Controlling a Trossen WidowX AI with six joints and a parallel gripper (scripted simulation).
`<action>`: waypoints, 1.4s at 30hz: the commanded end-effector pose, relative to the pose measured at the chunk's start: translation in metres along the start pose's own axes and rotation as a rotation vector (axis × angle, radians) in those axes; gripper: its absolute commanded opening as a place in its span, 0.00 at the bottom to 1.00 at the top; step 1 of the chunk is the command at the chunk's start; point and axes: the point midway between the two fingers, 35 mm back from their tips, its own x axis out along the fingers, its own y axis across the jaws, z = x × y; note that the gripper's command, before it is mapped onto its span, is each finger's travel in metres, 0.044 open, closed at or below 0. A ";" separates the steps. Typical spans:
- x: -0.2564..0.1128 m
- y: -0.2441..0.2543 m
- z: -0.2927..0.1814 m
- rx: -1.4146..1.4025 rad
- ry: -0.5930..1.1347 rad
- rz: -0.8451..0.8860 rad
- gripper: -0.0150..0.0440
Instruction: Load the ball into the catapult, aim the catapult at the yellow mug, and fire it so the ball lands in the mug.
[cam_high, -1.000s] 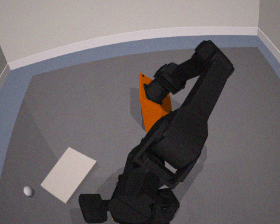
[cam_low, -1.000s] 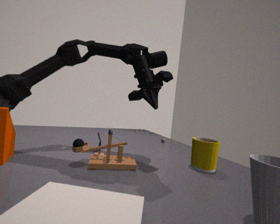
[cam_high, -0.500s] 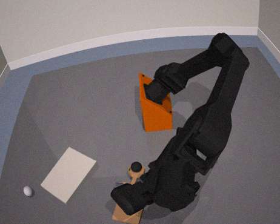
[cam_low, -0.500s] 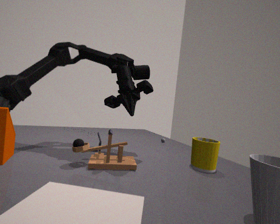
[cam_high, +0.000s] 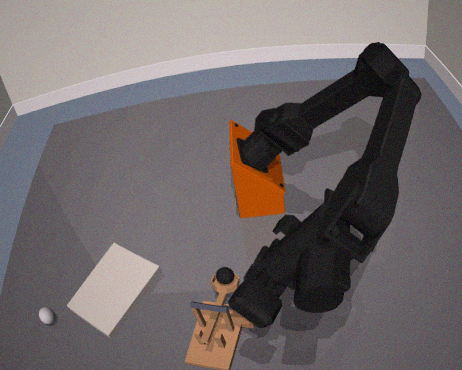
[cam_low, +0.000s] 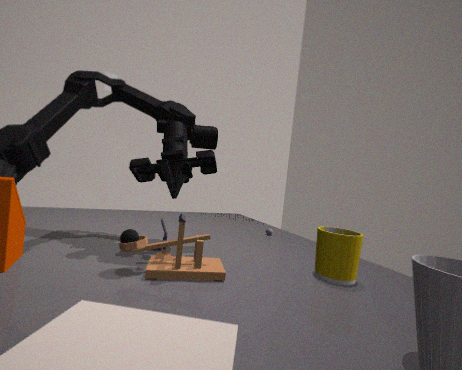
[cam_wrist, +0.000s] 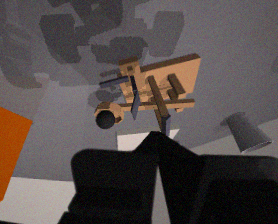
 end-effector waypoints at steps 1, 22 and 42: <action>0.002 0.024 -0.006 -0.119 0.061 0.019 0.25; 0.017 0.057 -0.008 -0.288 0.138 0.055 0.25; 0.044 0.062 0.012 -0.288 0.137 0.055 0.25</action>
